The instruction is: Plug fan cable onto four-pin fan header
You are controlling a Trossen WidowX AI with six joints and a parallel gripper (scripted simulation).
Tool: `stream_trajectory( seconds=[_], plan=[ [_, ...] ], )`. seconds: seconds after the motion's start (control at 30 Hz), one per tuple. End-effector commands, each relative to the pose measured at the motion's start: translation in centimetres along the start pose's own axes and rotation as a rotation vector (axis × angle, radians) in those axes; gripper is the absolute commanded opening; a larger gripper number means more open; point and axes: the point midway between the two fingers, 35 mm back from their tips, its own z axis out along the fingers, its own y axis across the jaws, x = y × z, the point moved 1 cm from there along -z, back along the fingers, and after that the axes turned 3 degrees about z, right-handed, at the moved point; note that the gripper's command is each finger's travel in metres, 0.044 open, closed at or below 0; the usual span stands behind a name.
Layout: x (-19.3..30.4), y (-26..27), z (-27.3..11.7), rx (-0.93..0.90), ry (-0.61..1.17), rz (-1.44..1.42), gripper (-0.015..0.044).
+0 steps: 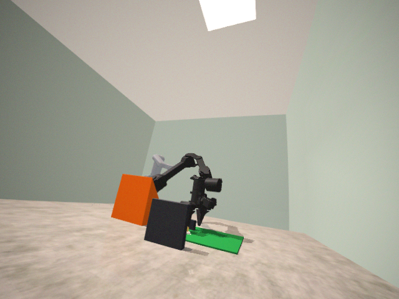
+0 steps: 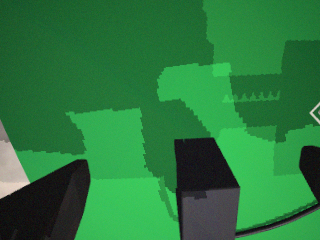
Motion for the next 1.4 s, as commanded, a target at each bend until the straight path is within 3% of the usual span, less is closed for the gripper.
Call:
stream_trajectory(
  seconds=[0.0, 0.07, 0.63, 0.77, 0.93, 1.13, 1.37],
  plan=[
    [0.3, -0.1, 0.3, -0.003, 0.006, 0.01, 0.044],
    [0.3, -0.1, 0.3, -0.003, 0.006, 0.01, 0.044],
    [0.1, 0.0, 0.1, 0.0, 0.001, 0.002, 0.0],
    [0.0, -0.1, -0.1, 0.0, 0.001, 0.002, 0.0],
    [0.0, -0.1, -4.9, -0.001, 0.005, 0.01, 0.0],
    [-0.1, -0.3, -4.8, -0.001, 0.005, -0.013, 0.0],
    [-0.4, -0.9, -4.8, 0.0, 0.004, -0.25, 0.0]
  ],
)
